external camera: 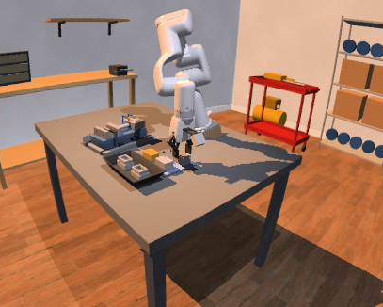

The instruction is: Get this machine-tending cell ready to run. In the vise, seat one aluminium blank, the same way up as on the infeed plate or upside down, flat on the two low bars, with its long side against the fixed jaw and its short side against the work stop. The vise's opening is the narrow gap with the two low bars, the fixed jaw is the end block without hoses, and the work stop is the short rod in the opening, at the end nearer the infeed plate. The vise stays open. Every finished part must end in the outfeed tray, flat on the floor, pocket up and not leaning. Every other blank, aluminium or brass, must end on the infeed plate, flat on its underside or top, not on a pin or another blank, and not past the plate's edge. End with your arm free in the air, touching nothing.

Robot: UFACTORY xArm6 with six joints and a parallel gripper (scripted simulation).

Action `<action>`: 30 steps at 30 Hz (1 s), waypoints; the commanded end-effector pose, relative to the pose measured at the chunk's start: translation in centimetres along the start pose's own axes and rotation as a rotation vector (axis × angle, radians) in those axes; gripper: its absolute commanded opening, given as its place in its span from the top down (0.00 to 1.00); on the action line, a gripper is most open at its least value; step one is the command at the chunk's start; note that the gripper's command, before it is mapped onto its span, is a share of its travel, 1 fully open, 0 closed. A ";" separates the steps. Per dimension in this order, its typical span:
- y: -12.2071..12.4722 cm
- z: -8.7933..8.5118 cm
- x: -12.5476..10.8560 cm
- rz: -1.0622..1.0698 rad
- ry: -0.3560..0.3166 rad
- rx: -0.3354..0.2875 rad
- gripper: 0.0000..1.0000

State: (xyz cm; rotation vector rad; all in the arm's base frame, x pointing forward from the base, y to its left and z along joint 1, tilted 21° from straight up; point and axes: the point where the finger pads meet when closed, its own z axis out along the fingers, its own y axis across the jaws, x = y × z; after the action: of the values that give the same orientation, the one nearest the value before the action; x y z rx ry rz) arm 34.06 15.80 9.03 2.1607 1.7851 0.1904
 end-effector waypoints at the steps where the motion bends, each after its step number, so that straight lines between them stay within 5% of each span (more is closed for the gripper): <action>1: 0.1 0.1 0.1 0.001 0.002 -0.002 0.31; 30: 0.1 0.3 0.1 0.001 0.002 -0.002 0.31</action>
State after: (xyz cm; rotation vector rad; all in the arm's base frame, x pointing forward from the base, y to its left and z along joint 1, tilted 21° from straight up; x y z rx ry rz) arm 34.20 15.73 8.64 2.1606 1.7850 0.1906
